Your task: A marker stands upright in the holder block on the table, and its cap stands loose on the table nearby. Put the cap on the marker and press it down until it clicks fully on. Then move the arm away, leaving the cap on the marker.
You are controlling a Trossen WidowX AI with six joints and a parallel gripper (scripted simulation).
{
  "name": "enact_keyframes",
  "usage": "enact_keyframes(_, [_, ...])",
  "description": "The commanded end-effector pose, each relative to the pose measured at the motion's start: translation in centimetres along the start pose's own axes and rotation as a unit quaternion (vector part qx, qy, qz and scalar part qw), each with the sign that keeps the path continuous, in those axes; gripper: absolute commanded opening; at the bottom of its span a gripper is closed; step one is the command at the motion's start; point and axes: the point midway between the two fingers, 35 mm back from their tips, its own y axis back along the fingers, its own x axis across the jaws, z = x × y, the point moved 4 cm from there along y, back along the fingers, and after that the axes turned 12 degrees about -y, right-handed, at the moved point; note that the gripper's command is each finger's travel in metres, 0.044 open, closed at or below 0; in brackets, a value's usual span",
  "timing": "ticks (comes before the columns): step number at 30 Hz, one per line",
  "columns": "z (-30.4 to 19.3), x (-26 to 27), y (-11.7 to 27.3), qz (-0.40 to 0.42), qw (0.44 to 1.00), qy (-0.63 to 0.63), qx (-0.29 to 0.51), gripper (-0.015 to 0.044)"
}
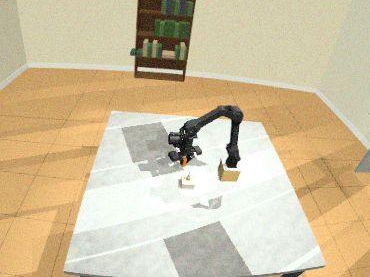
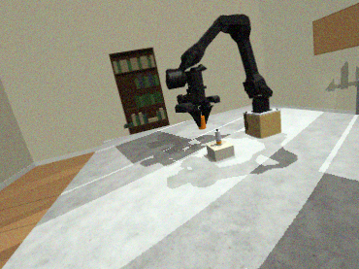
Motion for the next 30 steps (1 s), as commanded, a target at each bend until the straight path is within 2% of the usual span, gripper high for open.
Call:
enact_keyframes(1, [-1.4, -0.4, 0.4, -0.003, 1.000, -0.001, 0.002, 0.0000])
enact_keyframes(16, [-6.0, -2.0, 2.0, -0.004, 1.000, -0.004, 0.003, 0.0000])
enact_keyframes(30, [-6.2, -2.1, 1.1, -0.004, 1.000, -0.004, 0.003, 0.0000])
